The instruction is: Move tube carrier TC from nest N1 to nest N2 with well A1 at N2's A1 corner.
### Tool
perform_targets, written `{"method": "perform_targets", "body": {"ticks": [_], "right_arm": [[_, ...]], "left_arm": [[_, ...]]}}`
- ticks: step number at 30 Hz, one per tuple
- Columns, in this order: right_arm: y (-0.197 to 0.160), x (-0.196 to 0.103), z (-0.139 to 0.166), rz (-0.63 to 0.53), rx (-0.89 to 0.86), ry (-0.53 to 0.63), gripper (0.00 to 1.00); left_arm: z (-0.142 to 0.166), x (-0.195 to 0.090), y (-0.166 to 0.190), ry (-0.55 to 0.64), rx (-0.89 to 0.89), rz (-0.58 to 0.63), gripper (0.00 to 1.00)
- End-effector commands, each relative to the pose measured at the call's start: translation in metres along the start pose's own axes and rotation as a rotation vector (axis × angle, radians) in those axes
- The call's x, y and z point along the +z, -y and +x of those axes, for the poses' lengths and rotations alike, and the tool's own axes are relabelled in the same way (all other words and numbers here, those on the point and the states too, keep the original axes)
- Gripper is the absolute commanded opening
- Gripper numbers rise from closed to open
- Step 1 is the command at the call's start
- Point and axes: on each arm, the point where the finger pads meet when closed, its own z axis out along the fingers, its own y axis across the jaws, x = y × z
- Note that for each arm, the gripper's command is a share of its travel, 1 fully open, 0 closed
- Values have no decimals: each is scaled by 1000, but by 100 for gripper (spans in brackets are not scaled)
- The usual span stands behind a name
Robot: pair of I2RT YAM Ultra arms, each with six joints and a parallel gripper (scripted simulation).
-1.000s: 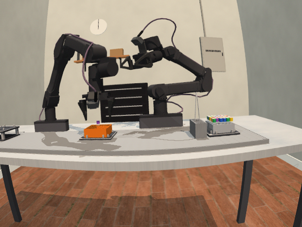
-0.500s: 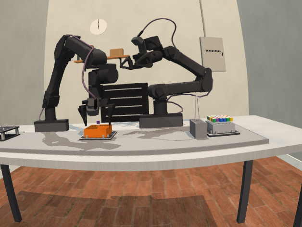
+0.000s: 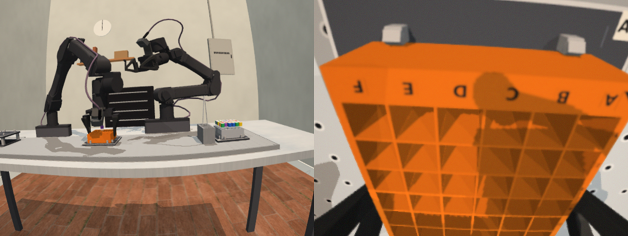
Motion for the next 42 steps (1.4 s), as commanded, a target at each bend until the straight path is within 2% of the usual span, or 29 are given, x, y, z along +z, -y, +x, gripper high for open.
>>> {"method": "perform_targets", "body": {"ticks": [1, 6, 7, 9, 10, 15, 16, 23, 24, 25, 26, 34, 36, 42], "right_arm": [[-1, 6, -4, 0, 4, 26, 100], [-2, 2, -4, -8, 4, 32, 100], [-2, 2, -4, -8, 4, 32, 96], [-2, 2, -4, -8, 4, 32, 96], [-2, 2, -4, -8, 4, 32, 92], [-2, 2, -4, -8, 4, 32, 87], [-3, 0, -3, -12, 3, 24, 83], [-3, 0, -3, -12, 3, 24, 80], [-3, 0, -3, -12, 3, 24, 69], [-5, -1, -1, -20, 4, 31, 80], [-5, -5, -1, -19, 4, 30, 84], [-4, -64, 0, -18, 6, 29, 84], [-4, -64, 0, -18, 6, 29, 84], [-3, -111, 2, -18, 1, 29, 84]], "left_arm": [[-4, -1, 0, 15, -5, 1, 100], [-4, -1, 0, 15, -5, 1, 100], [-4, -1, 0, 15, -5, 1, 100], [-4, -1, 0, 15, -5, 1, 100], [-4, -1, 0, 15, -5, 1, 100], [-4, -1, 0, 15, -5, 1, 100], [-4, -1, 0, 15, -5, 1, 100], [-4, -1, 0, 15, -5, 1, 100], [-4, -1, 0, 15, -5, 1, 100], [-4, -1, 0, 15, -5, 1, 100], [-4, -1, 0, 15, -5, 1, 100], [-4, -1, 0, 15, -5, 1, 100], [-4, -1, 0, 15, -5, 1, 100], [-4, -1, 0, 15, -5, 1, 100]]}}
